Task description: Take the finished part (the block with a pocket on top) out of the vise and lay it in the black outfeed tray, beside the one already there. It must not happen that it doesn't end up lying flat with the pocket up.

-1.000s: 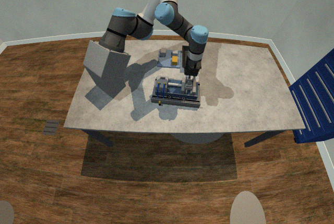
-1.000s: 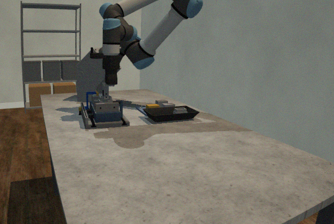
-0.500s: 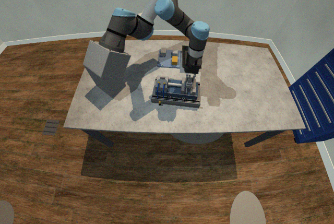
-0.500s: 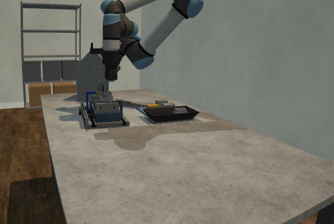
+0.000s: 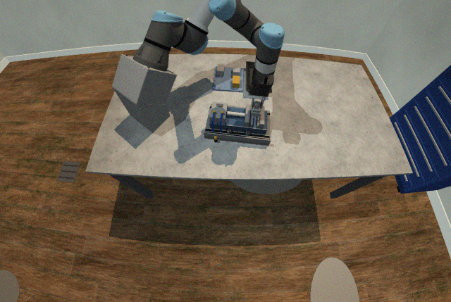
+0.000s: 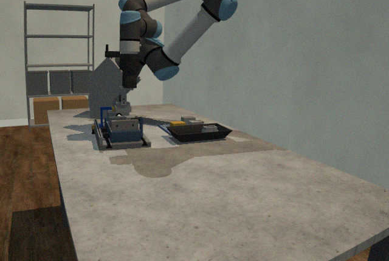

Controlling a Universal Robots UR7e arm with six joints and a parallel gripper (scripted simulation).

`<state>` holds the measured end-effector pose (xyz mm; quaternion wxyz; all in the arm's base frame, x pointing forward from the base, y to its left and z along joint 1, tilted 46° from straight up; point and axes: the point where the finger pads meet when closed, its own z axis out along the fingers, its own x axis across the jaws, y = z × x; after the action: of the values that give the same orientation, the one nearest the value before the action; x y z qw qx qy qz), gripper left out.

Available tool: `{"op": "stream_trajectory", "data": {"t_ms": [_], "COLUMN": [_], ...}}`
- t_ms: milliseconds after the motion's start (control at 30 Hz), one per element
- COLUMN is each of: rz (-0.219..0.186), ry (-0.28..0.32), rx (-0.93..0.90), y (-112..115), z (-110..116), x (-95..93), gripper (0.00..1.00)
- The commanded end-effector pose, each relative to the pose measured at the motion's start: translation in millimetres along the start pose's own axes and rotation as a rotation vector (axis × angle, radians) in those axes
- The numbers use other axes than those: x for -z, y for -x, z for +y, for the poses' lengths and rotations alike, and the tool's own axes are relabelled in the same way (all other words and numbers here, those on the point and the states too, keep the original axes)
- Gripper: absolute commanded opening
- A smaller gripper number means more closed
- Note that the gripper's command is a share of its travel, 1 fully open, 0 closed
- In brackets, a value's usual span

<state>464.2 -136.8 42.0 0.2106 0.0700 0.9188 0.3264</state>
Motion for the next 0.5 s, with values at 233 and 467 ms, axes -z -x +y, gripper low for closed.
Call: {"op": "stream_trajectory", "data": {"t_ms": [233, 467], "rz": [-0.001, 0.000], "ry": [0.000, -0.002], "rx": [0.000, 0.001], "y": [0.3, 2.2], "z": [-0.2, 5.1], "x": [3.5, 3.4], "gripper": [0.00, 0.00]}}
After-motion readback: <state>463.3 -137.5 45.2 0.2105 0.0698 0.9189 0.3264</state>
